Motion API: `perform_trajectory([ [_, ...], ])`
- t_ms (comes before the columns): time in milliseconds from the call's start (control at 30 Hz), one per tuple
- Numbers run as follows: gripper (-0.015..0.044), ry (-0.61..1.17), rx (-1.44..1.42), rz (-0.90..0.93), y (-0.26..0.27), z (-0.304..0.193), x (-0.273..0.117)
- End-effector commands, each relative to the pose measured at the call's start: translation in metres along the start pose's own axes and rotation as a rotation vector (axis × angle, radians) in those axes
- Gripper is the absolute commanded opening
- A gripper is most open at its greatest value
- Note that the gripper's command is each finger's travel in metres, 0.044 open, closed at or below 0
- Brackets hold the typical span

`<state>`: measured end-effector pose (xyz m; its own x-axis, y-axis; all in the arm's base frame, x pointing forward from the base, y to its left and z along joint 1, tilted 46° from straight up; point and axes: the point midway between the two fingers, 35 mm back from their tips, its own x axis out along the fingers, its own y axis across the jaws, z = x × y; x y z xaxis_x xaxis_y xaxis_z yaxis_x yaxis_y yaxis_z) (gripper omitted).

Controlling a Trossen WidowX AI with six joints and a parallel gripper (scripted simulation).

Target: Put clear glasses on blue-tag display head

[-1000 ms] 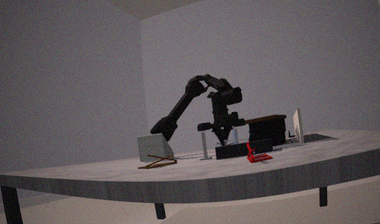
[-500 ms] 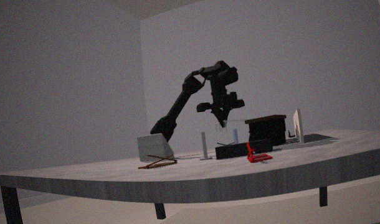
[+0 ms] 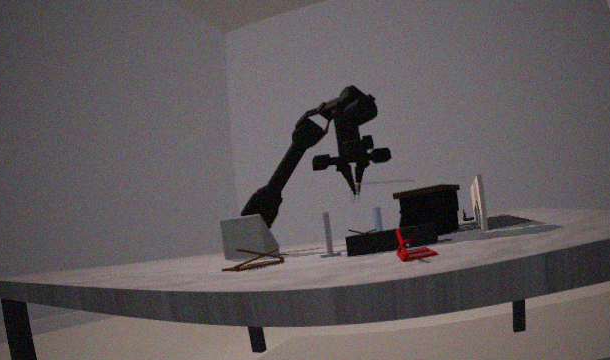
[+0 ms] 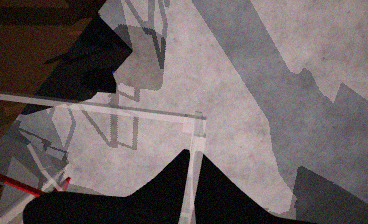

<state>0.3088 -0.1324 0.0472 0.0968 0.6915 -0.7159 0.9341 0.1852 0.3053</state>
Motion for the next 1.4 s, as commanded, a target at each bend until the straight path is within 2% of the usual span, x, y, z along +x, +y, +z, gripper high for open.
perform_trajectory([
  [0,0.0,-0.006,0.179,-0.004,-0.015,0.025,-0.003],
  [867,0.0,-0.01,1.338,-0.003,-0.141,0.154,0.0],
  [1133,0.0,-0.009,1.367,-0.003,-0.145,0.157,0.003],
  [1367,0.0,-0.008,1.367,-0.002,-0.144,0.158,0.029],
])
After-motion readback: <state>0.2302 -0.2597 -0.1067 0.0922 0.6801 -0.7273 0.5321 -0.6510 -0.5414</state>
